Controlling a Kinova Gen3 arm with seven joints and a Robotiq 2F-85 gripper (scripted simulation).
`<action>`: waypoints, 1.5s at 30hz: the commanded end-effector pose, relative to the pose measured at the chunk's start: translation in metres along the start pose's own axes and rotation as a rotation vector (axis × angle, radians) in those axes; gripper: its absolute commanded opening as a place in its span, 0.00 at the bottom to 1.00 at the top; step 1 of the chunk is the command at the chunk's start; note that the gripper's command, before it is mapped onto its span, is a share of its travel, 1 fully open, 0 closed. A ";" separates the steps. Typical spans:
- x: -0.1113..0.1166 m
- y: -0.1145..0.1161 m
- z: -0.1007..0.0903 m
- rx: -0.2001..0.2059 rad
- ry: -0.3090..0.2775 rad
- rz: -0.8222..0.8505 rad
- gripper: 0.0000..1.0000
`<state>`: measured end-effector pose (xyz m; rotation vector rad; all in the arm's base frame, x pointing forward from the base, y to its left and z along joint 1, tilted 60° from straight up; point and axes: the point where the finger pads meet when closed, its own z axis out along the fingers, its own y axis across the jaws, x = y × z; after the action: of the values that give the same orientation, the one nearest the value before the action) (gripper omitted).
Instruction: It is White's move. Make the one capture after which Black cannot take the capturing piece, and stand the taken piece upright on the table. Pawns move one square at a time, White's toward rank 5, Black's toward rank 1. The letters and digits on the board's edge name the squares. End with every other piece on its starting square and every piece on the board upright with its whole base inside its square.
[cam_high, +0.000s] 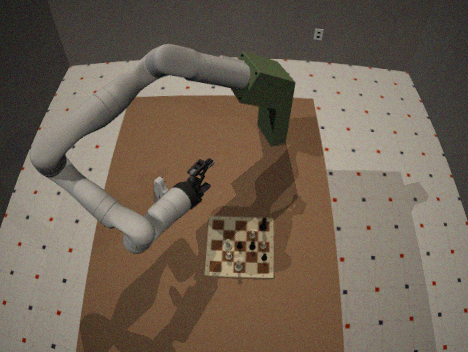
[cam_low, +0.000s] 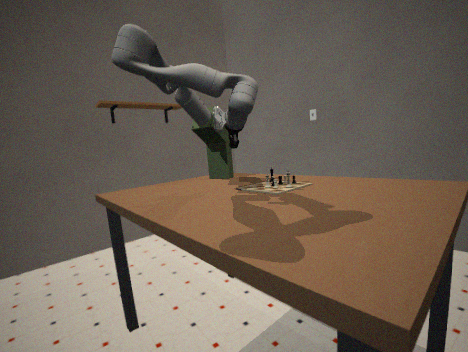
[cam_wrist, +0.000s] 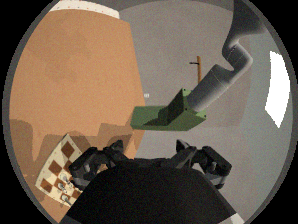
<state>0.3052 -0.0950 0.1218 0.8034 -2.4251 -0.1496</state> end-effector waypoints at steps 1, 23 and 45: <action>-0.012 0.001 -0.011 0.025 -0.042 0.046 1.00; -0.026 0.002 -0.024 0.056 -0.100 0.126 1.00; -0.048 0.005 -0.049 0.094 -0.201 0.244 1.00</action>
<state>0.3539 -0.0653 0.1363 0.5648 -2.6827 -0.0327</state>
